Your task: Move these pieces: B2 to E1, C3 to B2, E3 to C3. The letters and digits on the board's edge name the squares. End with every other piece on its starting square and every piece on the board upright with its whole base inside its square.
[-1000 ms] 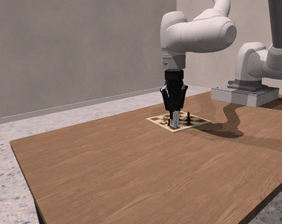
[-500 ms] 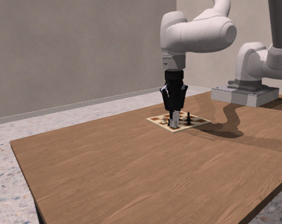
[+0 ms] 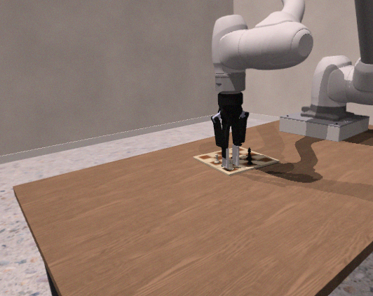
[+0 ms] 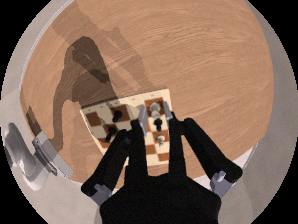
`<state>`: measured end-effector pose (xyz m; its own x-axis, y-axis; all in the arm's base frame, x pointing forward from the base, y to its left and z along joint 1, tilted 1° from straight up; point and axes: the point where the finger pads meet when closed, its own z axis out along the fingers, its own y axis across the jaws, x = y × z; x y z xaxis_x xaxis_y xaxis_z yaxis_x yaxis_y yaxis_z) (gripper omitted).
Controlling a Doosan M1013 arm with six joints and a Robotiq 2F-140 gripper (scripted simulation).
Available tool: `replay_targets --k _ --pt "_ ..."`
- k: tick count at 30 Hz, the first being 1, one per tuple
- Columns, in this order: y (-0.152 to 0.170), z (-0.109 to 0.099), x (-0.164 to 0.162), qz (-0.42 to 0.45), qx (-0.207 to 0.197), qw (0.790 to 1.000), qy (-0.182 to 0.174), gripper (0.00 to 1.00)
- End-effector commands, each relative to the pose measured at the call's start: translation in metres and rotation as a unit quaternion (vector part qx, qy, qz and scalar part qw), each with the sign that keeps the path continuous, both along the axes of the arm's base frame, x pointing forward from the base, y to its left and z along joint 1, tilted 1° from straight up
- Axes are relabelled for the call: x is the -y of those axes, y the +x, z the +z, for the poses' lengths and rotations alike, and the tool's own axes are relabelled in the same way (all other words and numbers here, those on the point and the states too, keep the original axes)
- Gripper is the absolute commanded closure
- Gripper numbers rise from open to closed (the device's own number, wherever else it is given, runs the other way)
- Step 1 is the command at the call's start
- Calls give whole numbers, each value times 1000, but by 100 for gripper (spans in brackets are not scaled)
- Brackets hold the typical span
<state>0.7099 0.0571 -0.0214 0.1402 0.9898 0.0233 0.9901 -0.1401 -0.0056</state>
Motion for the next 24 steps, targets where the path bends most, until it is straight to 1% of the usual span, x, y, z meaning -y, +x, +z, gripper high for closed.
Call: replay_targets --k 1,7,12,14,17,24 --pt "0 0 0 0 0 1000 0 78" --pt "0 2 0 0 0 1000 0 78" --pt "0 14 0 0 0 1000 0 78" --pt "0 14 0 0 0 1000 0 78" --pt "0 27 1 0 0 1000 0 78" --pt "0 65 2 0 0 1000 0 78"
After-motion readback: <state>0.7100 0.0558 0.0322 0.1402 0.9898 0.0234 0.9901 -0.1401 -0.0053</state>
